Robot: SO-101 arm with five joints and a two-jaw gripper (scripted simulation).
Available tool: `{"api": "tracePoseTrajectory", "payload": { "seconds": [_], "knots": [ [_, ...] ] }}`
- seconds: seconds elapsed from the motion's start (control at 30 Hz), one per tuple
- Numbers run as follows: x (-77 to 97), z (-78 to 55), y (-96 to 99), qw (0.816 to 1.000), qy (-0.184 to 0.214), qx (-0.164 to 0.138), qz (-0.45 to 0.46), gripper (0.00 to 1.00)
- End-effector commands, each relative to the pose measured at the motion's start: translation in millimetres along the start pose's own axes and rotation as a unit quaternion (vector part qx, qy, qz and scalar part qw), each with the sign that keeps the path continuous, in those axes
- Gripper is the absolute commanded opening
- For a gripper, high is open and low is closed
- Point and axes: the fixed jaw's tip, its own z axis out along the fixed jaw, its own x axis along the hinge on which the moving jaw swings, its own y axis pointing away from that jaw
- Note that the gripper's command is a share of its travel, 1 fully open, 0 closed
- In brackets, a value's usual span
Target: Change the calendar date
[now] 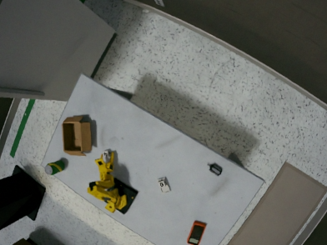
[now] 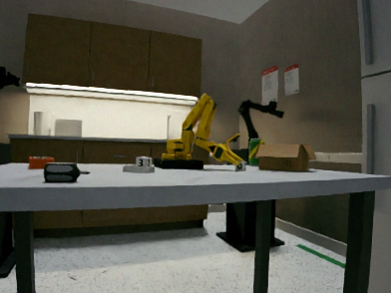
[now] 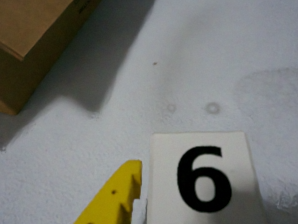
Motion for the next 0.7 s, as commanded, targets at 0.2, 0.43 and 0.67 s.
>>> {"api": "tracePoseTrajectory", "payload": {
  "seconds": [0.2,0.43,0.67],
  "knots": [
    [-1.9,-13.9,0.8,0.981,0.008,0.000,0.194,0.36],
    [-2.4,-18.6,0.8,0.964,0.012,0.002,0.264,0.36],
    [-2.4,-18.1,0.9,0.965,0.013,0.003,0.262,0.36]
  ]
}}
